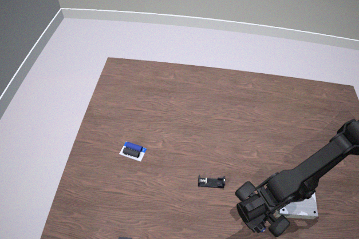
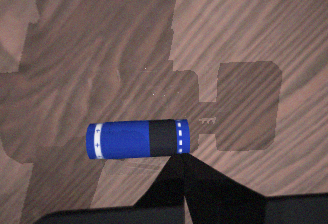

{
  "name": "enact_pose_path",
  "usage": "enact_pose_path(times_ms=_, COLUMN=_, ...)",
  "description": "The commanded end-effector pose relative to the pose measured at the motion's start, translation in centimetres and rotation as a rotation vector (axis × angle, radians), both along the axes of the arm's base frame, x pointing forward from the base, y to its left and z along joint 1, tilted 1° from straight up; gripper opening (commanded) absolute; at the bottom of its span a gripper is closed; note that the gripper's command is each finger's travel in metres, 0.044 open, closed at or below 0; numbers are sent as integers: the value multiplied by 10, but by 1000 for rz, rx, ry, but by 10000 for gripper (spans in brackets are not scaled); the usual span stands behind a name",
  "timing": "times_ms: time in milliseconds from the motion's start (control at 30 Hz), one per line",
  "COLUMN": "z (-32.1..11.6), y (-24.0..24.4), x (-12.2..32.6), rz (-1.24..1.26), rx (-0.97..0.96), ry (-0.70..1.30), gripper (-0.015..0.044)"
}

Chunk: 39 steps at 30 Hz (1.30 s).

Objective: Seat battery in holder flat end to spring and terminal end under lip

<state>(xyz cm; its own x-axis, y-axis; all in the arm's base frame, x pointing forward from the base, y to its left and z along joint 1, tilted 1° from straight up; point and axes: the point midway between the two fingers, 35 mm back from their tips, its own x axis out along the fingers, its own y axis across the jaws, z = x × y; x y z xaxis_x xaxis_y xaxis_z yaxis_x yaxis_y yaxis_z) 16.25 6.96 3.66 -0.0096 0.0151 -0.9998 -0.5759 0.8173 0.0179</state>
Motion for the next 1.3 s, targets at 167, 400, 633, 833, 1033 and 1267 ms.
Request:
enact_pose_path(times_ms=167, z=53, y=2, x=3, rz=2, rx=7, ry=-12, gripper=0)
enact_pose_path(times_ms=400, z=79, y=1, x=-2, rz=1, rx=7, ry=-11, gripper=0)
enact_pose_path(times_ms=633, z=76, y=0, x=-2, rz=5, rx=3, ry=-6, gripper=0)
enact_pose_path(times_ms=833, z=64, y=5, x=-2, rz=-300, rx=2, ry=-2, gripper=131)
enact_pose_path(times_ms=1033, z=42, y=11, x=-5, rz=-832, rx=2, ry=7, gripper=239)
enact_pose_path(times_ms=1267, z=18, y=18, x=-11, rz=-1453, rx=0, ry=20, gripper=239)
